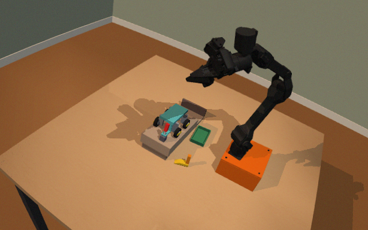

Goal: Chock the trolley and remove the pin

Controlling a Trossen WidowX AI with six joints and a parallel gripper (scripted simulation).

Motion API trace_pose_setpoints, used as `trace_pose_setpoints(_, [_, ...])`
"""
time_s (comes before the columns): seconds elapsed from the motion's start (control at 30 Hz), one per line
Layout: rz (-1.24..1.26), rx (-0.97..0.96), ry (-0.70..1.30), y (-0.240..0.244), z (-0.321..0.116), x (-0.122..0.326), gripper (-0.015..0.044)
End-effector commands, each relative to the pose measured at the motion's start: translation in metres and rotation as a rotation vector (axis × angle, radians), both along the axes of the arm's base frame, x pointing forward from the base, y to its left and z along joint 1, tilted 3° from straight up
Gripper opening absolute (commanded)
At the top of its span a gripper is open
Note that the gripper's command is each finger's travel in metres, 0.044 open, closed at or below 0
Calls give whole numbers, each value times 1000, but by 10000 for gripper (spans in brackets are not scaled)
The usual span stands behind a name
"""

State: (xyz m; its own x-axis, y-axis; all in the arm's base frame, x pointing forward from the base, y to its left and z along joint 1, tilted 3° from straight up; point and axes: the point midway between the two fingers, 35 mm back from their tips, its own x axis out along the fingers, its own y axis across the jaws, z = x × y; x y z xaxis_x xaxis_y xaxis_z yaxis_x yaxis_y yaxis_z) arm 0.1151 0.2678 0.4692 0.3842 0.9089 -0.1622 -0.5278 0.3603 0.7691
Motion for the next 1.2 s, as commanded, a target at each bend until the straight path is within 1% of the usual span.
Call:
trace_pose_setpoints(0.0, [2, -208, -129, 10, -46, 19, 190])
trace_pose_setpoints(0.33, [136, -662, -403, 8, -146, 50, 190])
trace_pose_setpoints(0.7, [461, -1090, -626, -22, -250, 66, 190])
trace_pose_setpoints(0.93, [758, -1282, -726, -53, -310, 65, 190])
trace_pose_setpoints(1.17, [1110, -1379, -799, -90, -362, 53, 190])
